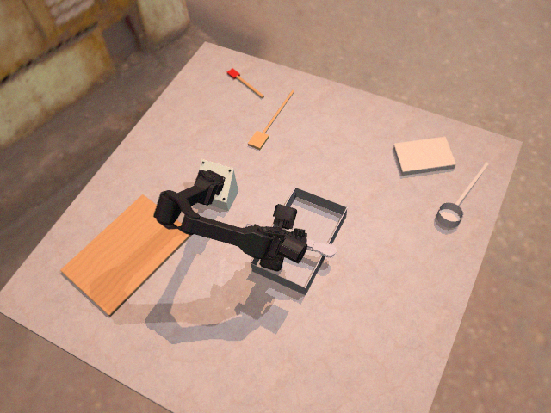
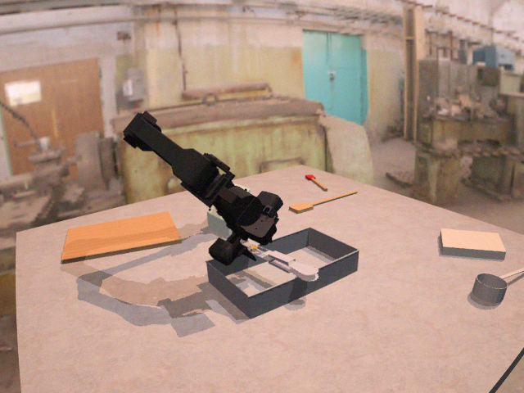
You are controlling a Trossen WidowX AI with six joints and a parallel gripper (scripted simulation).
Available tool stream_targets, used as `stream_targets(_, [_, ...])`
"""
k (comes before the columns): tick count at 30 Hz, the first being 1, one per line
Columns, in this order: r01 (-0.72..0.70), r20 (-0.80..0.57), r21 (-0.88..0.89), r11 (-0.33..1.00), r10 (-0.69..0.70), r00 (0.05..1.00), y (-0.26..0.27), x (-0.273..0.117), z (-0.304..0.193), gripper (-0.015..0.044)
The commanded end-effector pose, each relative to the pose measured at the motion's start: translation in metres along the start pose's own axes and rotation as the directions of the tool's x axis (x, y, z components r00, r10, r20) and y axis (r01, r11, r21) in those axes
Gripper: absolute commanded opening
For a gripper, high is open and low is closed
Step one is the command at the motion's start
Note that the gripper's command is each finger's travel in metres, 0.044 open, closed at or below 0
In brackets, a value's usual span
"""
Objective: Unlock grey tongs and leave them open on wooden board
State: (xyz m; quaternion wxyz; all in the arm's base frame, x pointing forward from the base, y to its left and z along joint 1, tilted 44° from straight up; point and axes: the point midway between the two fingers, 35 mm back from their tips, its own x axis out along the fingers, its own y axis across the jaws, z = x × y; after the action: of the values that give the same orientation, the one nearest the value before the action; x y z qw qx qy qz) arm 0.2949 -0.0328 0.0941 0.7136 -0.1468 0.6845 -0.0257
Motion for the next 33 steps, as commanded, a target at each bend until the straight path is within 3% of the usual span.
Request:
stream_targets(1, [0.002,-0.019,-0.005,1.000,-0.002,1.000,0.000,0.011,-0.003,0.0260])
stream_targets(27, [0.003,-0.020,-0.005,1.000,-0.003,1.000,0.000,0.045,-0.007,0.0260])
stream_targets(33, [0.001,-0.006,0.000,1.000,-0.001,1.000,0.000,0.041,-0.004,0.0103])
